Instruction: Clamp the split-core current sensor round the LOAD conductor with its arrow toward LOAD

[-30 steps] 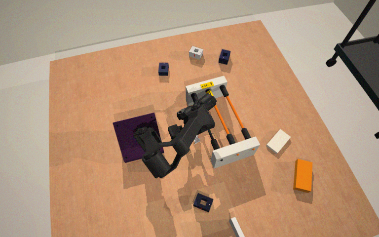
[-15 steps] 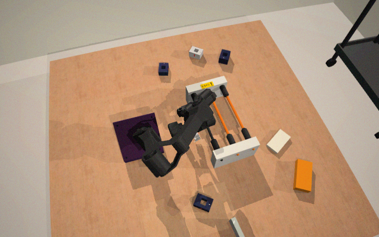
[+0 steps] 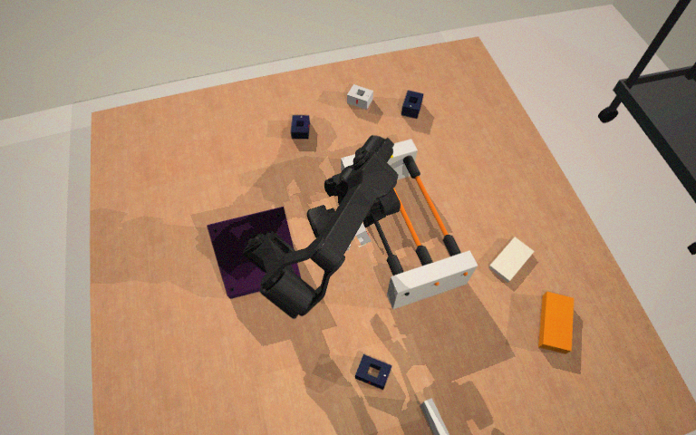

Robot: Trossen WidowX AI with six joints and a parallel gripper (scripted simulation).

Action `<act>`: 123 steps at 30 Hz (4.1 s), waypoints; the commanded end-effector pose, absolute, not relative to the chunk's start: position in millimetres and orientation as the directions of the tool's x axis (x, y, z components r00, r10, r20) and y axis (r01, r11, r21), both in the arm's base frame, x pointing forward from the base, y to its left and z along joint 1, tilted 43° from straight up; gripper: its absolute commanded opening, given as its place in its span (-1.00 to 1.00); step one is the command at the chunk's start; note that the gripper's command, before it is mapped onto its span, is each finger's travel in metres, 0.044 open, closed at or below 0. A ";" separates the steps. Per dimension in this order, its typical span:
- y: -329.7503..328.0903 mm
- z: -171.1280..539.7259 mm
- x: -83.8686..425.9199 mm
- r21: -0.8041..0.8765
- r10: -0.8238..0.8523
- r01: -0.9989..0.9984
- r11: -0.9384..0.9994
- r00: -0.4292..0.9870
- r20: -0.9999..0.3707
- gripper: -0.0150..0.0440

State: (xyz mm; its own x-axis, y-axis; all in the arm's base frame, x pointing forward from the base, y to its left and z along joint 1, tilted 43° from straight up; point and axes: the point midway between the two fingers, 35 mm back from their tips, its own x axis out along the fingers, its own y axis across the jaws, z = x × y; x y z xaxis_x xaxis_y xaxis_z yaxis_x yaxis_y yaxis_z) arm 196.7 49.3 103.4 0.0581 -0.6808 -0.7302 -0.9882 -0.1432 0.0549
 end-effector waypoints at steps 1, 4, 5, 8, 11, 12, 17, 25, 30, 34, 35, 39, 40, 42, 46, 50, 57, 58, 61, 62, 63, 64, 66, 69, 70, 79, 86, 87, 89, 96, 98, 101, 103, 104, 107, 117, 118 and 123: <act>58.0 113.4 195.7 0.046 -0.677 -0.989 -0.143 0.063 -0.733 -0.49; 58.6 113.7 197.3 0.021 -0.677 -0.993 -0.115 0.063 -0.733 -0.49; 59.0 113.8 198.4 0.004 -0.677 -0.995 -0.098 0.063 -0.733 -0.49; 60.4 114.5 202.9 -0.067 -0.676 -0.998 -0.021 0.064 -0.734 -0.49; 62.0 115.1 207.9 -0.143 -0.676 -0.988 0.062 0.064 -0.735 -0.49; 62.5 115.3 209.6 -0.168 -0.675 -0.982 0.090 0.064 -0.735 -0.49; 64.8 116.2 218.0 -0.289 -0.675 -0.930 0.226 0.064 -0.735 -0.49; 68.1 117.5 231.6 -0.458 -0.673 -0.780 0.426 0.065 -0.736 -0.49; 69.8 118.1 240.1 -0.544 -0.673 -0.649 0.532 0.066 -0.737 -0.49; 71.0 118.4 247.0 -0.598 -0.673 -0.527 0.604 0.066 -0.737 -0.49; 71.2 118.5 248.7 -0.610 -0.672 -0.495 0.619 0.066 -0.737 -0.49; 72.2 118.8 255.6 -0.646 -0.672 -0.358 0.674 0.067 -0.737 -0.49; 72.4 118.8 257.3 -0.653 -0.672 -0.323 0.685 0.067 -0.737 -0.49; 72.8 118.9 260.7 -0.664 -0.672 -0.250 0.704 0.067 -0.737 -0.49; 73.6 119.1 267.7 -0.675 -0.672 -0.101 0.731 0.067 -0.737 -0.49; 74.1 119.1 274.6 -0.670 -0.672 0.050 0.740 0.068 -0.737 -0.49; 74.7 119.0 286.7 -0.625 -0.672 0.310 0.717 0.068 -0.737 -0.49; 74.7 118.9 288.4 -0.615 -0.672 0.345 0.709 0.068 -0.737 -0.49; 74.7 118.8 293.6 -0.579 -0.672 0.449 0.680 0.069 -0.737 -0.49; 74.7 118.7 295.3 -0.565 -0.673 0.483 0.669 0.069 -0.737 -0.49; 74.7 118.7 297.1 -0.551 -0.673 0.516 0.656 0.069 -0.737 -0.49; 74.7 118.6 298.8 -0.536 -0.673 0.548 0.643 0.069 -0.737 -0.49; 74.6 118.4 302.2 -0.503 -0.673 0.609 0.613 0.069 -0.737 -0.49; 74.4 118.2 307.4 -0.448 -0.673 0.695 0.562 0.069 -0.736 -0.49; 74.3 118.1 309.1 -0.429 -0.673 0.722 0.543 0.069 -0.736 -0.49; 73.1 116.9 324.5 -0.229 -0.675 0.911 0.344 0.070 -0.735 -0.49; 71.6 115.8 336.4 -0.053 -0.676 0.986 0.160 0.070 -0.734 -0.49; 71.4 115.6 337.8 -0.032 -0.676 0.990 0.137 0.070 -0.734 -0.49; 71.2 115.5 338.9 -0.014 -0.676 0.993 0.119 0.070 -0.734 -0.49; 67.6 111.4 339.8 -0.014 -0.676 0.993 0.119 0.070 -0.734 -0.49; 65.5 109.0 340.2 -0.014 -0.676 0.993 0.119 0.070 -0.734 -0.49; 62.3 105.4 340.9 -0.014 -0.676 0.993 0.119 0.071 -0.734 -0.49; 60.1 103.0 341.3 -0.014 -0.676 0.993 0.119 0.071 -0.734 -0.49; 59.0 101.8 341.4 -0.014 -0.676 0.993 0.119 0.071 -0.734 -0.49; 55.7 98.2 341.9 -0.014 -0.676 0.993 0.119 0.071 -0.734 -0.49; 44.5 86.4 342.9 -0.013 -0.676 0.993 0.119 0.071 -0.733 -0.49; 43.4 85.3 342.9 -0.013 -0.676 0.993 0.119 0.071 -0.733 -0.49; 37.7 79.5 343.0 -0.013 -0.677 0.993 0.119 0.071 -0.733 -0.49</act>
State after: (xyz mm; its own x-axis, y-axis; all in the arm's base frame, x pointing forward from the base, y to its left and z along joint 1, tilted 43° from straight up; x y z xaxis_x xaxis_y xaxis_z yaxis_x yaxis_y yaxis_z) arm 343.6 39.7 82.5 0.0670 -0.6742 -0.7355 0.9938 0.1107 -0.0109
